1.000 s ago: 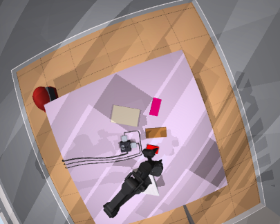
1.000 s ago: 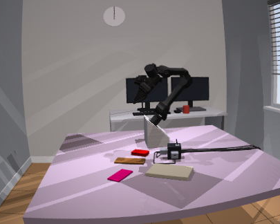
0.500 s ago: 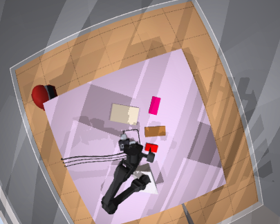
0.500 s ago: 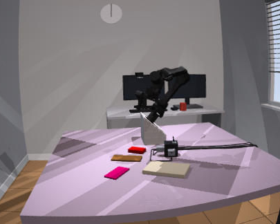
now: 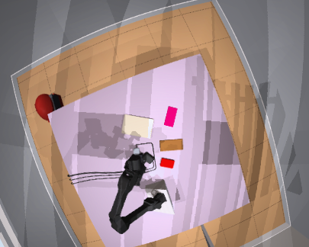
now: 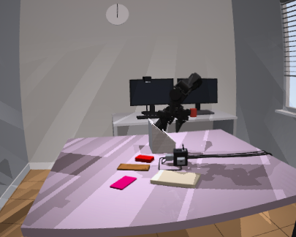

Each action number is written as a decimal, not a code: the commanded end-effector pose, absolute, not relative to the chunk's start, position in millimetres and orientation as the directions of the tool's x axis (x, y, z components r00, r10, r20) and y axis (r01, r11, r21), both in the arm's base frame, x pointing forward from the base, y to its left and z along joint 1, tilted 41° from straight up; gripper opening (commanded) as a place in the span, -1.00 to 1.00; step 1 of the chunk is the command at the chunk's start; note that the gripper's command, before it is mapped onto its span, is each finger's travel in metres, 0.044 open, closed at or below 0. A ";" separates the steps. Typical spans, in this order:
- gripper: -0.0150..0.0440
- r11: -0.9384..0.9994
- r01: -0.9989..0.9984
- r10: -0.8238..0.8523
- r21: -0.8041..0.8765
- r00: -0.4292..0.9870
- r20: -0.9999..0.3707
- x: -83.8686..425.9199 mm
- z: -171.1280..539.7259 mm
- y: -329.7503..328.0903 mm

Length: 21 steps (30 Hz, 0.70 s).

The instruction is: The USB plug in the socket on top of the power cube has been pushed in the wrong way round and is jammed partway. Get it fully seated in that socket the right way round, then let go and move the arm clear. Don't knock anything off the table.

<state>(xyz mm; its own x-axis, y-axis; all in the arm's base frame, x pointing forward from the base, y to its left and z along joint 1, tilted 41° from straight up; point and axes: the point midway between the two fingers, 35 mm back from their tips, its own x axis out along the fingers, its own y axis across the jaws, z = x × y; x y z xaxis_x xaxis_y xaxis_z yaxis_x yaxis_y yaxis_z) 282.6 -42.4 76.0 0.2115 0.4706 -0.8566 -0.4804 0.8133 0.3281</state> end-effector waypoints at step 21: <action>1.00 0.207 -0.974 0.657 0.097 0.064 -0.751 281.6 80.1 35.5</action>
